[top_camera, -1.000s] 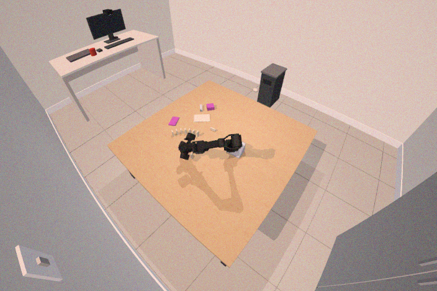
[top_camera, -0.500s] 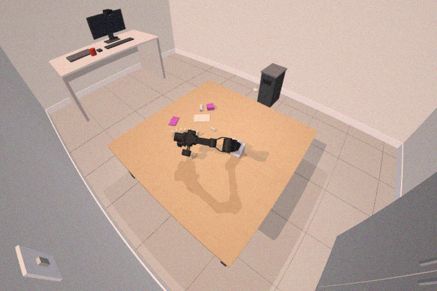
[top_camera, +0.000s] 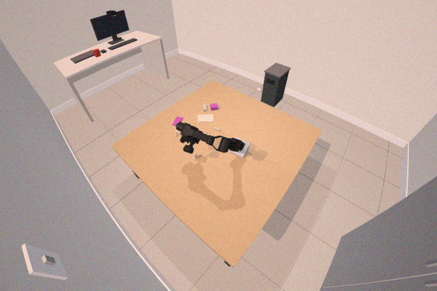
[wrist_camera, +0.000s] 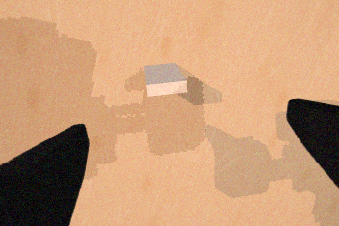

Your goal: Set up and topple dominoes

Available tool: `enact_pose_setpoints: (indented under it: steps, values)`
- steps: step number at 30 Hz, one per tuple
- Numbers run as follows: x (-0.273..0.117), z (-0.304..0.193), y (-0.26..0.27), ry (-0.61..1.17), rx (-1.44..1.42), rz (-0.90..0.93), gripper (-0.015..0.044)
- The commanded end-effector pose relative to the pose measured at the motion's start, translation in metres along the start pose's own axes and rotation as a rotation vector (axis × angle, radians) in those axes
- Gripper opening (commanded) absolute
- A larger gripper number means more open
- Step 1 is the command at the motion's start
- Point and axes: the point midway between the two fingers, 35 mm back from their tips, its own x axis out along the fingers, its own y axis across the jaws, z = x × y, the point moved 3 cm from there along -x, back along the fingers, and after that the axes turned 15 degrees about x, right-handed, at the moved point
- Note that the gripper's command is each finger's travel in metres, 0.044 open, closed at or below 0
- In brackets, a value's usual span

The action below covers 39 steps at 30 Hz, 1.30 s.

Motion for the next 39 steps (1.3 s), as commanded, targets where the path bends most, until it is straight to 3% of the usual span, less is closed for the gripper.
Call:
enact_pose_setpoints:
  steps: [1, 13, 28, 39]
  values:
    - [-0.002, -0.001, 0.002, 0.021, 0.011, 0.022, 0.044]
    - [0.058, -0.002, 0.004, 0.019, 0.012, 0.023, 0.044]
    - [0.077, -0.004, 0.005, 0.019, 0.01, 0.028, 0.044]
    - [0.077, -0.004, 0.005, 0.019, 0.01, 0.028, 0.0151]
